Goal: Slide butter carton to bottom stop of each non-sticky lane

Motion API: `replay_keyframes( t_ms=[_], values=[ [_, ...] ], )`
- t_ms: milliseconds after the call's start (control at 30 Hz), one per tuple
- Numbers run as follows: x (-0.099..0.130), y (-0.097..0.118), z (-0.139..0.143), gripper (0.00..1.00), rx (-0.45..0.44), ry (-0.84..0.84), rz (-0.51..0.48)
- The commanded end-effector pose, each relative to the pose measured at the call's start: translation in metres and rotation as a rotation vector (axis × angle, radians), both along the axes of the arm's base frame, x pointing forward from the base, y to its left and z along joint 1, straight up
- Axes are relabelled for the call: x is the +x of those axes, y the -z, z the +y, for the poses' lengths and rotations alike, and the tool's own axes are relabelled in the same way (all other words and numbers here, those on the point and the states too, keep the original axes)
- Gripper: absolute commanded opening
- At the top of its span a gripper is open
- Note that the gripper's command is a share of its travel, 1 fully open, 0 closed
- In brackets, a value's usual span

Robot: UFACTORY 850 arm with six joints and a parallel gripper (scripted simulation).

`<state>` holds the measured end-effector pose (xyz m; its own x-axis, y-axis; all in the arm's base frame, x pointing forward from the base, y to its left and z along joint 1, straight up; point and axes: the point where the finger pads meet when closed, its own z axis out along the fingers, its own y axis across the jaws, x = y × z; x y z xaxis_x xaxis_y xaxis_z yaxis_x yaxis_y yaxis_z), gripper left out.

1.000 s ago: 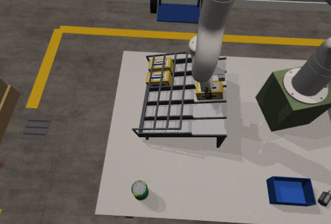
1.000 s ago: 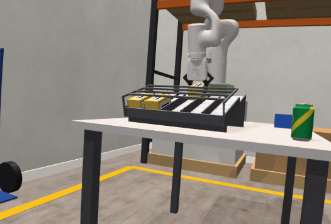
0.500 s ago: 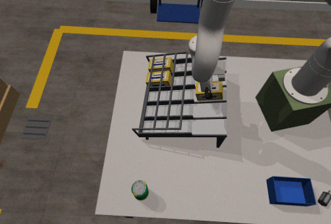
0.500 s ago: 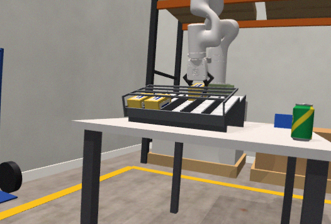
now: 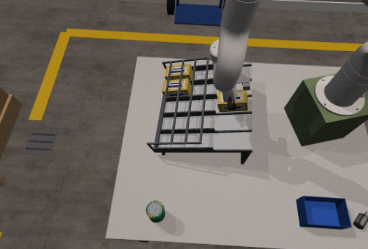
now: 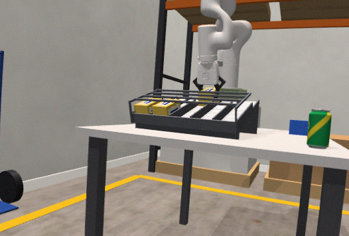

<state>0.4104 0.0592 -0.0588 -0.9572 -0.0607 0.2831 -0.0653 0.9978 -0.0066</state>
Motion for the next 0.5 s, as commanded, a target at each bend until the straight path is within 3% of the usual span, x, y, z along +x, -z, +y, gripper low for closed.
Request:
replay_keyframes(
  t_ms=[0,467],
  values=[
    [0.0008,-0.0005,0.0001,0.78,0.0,0.0,-0.001],
    [0.0008,-0.0005,0.0001,0.8,0.0,0.0,-0.001]
  ],
)
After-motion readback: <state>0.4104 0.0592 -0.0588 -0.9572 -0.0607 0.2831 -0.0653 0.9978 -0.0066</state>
